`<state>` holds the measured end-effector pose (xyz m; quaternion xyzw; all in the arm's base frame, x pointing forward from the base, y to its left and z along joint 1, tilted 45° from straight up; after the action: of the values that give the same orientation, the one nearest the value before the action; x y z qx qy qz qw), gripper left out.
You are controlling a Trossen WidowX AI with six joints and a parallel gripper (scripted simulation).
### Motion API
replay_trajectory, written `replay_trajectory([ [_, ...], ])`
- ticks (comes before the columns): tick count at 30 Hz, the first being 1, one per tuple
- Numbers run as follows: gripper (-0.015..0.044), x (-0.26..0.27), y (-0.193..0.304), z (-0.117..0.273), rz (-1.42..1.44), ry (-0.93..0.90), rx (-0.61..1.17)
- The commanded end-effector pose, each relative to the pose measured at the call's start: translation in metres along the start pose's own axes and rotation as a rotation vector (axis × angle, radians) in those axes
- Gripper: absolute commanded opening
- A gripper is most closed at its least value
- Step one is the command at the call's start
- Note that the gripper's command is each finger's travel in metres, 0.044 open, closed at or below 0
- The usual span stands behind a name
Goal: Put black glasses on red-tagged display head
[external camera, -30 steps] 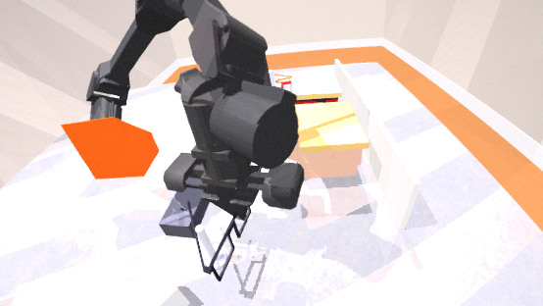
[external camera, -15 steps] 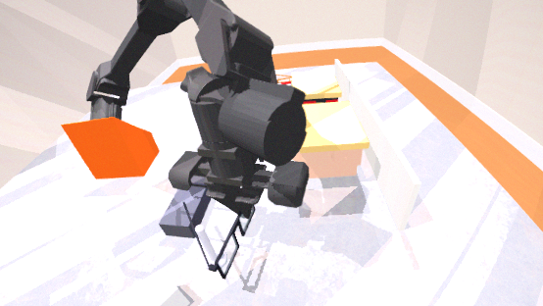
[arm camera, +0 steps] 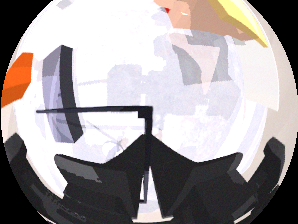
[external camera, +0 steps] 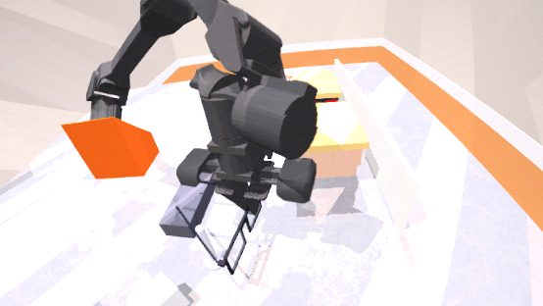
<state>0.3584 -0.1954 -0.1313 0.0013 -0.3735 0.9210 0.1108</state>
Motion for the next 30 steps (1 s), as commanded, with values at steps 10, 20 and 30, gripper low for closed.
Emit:
replay_trajectory([
  [10, 0.0000, -0.011, -0.014, -0.001, 0.002, 0.002, -0.005],
  [20, 0.0000, -0.016, -0.024, -0.001, 0.002, 0.002, -0.006],
  [30, 0.0000, -0.018, -0.032, -0.001, 0.002, 0.002, -0.006],
])
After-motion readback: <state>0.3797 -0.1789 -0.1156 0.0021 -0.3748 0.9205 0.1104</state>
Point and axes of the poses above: the point midway between the two fingers, 35 mm back from their tips, its own z axis back along the fingers, its own x axis across the jaws, y = z × x, the point moved 5 cm from there along z, back along the fingers, and after that the axes turned 6 degrees about z, right-handed, at the moved point
